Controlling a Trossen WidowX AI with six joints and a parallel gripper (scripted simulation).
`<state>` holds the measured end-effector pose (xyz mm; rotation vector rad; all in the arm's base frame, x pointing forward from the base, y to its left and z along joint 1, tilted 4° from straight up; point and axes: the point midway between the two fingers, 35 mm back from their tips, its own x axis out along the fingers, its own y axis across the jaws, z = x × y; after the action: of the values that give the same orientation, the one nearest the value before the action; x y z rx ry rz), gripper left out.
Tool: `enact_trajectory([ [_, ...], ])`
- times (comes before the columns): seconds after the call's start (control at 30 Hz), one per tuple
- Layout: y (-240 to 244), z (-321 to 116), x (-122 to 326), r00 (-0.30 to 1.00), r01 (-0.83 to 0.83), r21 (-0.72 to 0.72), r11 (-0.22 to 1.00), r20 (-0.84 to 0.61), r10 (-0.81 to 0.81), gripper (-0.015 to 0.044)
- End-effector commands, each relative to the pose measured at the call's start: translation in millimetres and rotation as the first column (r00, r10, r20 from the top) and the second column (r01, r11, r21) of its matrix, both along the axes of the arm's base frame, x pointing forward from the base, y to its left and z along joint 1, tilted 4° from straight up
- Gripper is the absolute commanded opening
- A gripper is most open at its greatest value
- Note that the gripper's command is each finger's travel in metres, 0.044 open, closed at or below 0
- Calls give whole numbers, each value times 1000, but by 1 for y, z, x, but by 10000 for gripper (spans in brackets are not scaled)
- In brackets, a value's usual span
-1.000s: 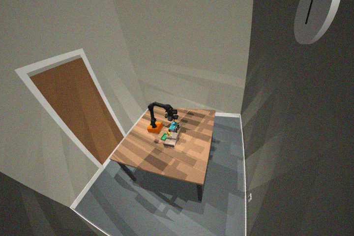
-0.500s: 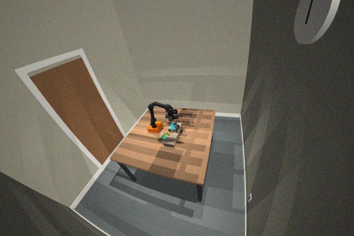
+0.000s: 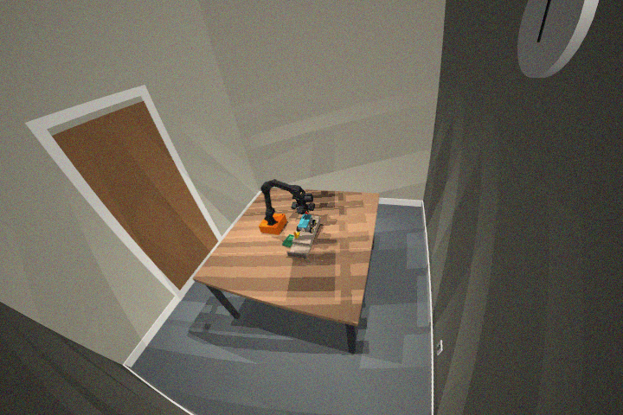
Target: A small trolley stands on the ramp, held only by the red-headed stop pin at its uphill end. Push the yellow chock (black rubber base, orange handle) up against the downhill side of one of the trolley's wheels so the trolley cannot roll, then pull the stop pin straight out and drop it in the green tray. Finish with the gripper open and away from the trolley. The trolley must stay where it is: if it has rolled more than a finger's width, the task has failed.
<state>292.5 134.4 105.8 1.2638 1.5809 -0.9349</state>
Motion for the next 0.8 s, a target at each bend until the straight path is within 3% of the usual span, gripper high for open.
enact_trajectory([
  [0.0,0,-3,-2,1000,3,1,1000,-9,-3,190],
  [0.77,10,-27,-2,1000,3,2,1000,-9,-3,190],
])
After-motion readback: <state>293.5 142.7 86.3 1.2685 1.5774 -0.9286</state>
